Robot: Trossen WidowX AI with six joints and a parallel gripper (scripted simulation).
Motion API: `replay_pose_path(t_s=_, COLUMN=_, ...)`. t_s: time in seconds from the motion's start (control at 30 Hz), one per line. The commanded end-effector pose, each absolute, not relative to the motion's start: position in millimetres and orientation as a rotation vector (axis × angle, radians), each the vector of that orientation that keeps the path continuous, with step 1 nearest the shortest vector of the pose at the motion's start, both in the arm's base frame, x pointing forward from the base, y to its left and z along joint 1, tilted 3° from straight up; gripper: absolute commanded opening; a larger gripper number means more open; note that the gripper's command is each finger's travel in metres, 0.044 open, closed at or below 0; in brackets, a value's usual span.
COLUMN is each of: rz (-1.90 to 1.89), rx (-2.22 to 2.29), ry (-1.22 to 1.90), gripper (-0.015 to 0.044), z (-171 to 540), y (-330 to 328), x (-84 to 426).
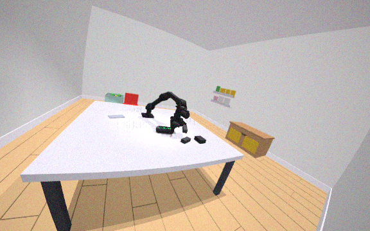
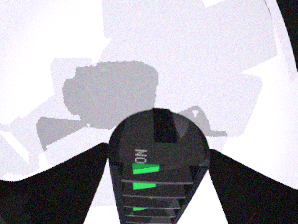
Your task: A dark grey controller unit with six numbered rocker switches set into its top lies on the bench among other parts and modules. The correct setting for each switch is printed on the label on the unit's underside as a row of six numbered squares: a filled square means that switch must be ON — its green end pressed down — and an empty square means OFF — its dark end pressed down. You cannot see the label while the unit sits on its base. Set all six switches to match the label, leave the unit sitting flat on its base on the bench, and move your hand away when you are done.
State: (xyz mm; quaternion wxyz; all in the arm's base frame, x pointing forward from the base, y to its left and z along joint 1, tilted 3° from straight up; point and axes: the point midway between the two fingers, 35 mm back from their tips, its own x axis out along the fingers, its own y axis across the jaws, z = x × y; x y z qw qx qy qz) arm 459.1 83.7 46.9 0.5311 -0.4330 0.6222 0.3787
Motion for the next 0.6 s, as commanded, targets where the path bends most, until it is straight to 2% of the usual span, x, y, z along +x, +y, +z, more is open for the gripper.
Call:
replay_pose_path(t_s=0.0, rz=0.907, rx=-1.035, ry=1.482, gripper=0.0336, z=50.9, y=81.4, x=458.2)
replay_pose_path(t_s=0.57, rz=0.92, rx=-1.016, ry=1.455, gripper=0.0336, z=63.0, y=74.9, x=456.1)
